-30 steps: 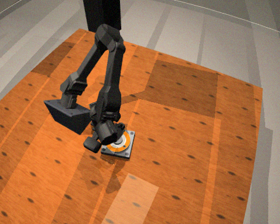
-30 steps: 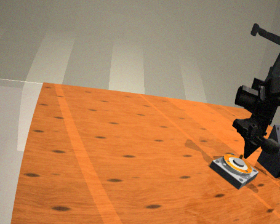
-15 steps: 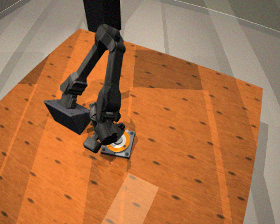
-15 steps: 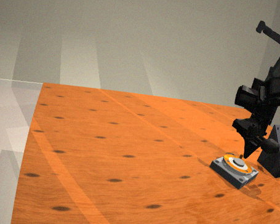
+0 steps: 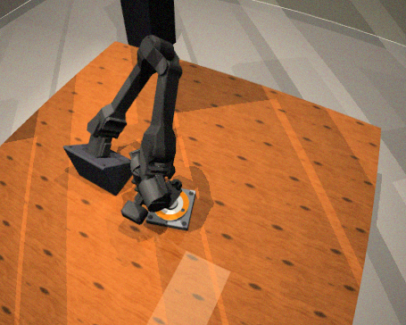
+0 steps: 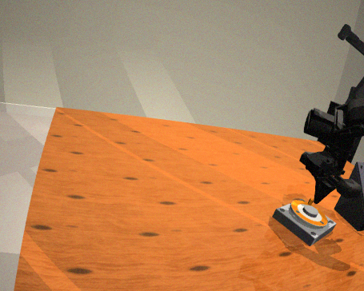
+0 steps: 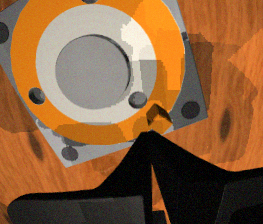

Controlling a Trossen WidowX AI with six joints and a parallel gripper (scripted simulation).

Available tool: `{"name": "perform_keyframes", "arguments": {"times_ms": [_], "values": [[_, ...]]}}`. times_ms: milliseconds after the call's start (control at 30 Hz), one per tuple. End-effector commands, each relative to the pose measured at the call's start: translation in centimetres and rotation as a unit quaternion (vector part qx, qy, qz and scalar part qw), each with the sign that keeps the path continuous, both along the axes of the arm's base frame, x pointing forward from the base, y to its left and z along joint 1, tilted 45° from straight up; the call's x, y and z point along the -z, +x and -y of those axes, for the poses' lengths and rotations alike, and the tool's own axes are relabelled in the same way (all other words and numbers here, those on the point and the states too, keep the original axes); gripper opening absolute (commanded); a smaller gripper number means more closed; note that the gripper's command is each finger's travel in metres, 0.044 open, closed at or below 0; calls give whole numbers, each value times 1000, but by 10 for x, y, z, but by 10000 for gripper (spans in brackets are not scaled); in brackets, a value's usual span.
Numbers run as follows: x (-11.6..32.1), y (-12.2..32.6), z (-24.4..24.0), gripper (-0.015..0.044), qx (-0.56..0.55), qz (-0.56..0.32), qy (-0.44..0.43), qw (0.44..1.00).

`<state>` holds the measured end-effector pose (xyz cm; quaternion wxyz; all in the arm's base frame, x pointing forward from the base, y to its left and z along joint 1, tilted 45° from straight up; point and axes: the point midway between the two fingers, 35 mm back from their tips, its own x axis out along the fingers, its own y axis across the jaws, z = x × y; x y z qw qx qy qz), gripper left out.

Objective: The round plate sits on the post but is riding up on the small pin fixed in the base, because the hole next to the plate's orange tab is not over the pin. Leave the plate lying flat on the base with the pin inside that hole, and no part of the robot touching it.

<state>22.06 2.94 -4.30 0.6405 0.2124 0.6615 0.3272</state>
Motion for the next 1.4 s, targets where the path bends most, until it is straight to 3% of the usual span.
{"name": "perform_keyframes", "arguments": {"times_ms": [0, 1367], "values": [[2, 4, 3, 0, -3, 5, -2, 1000], [8, 14, 8, 0, -3, 5, -2, 1000]]}}
